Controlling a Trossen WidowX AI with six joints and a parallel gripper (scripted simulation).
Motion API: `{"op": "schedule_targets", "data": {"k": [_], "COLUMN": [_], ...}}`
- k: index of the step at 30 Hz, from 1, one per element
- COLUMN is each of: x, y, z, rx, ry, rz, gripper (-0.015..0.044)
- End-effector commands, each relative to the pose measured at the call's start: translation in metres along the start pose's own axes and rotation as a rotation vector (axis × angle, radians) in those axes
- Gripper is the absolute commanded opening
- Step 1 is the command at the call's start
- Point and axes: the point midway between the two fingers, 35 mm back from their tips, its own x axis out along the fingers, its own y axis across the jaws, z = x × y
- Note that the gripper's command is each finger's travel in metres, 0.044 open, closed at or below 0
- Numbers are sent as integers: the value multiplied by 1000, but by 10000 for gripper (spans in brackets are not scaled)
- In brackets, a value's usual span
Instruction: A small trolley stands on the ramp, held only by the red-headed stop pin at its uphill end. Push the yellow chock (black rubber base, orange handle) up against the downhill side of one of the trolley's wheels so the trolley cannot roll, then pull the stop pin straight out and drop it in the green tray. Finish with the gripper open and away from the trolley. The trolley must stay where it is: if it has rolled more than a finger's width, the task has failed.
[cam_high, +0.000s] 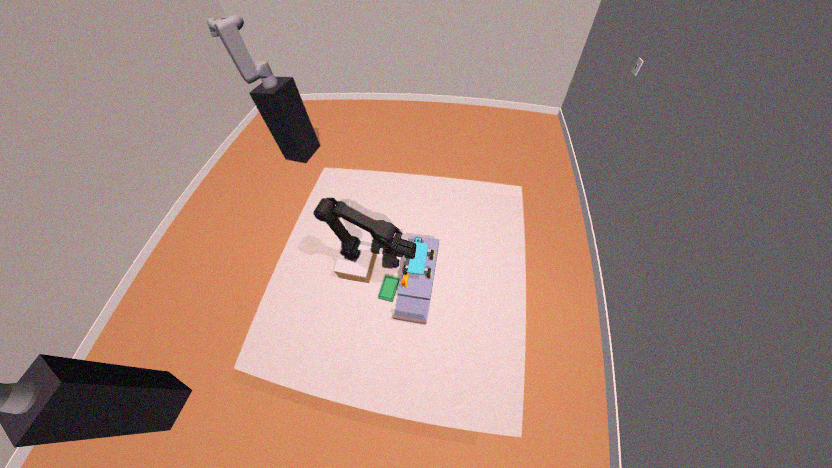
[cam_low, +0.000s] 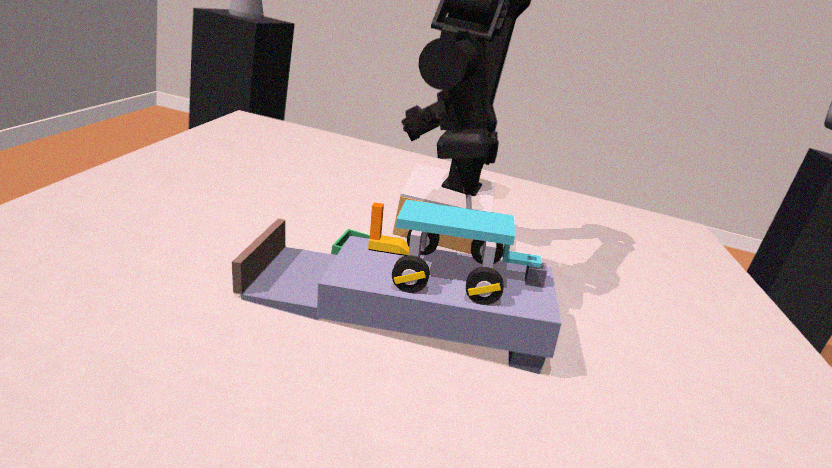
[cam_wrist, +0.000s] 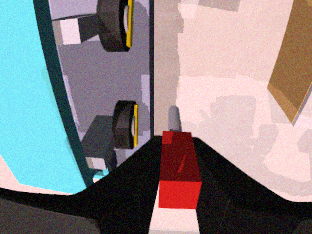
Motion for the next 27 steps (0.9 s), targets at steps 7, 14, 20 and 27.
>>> {"op": "schedule_targets", "data": {"k": [7, 14, 20, 27], "x": [-4, -8, -11, -14], "y": [-2, -4, -5, -7], "z": [34, 60, 82, 109], "rx": [-1, -1, -1, -1], "ry": [3, 0, -3, -5], "rz": [-9, -10, -10, -11], "gripper": [0, 0, 0, 0]}}
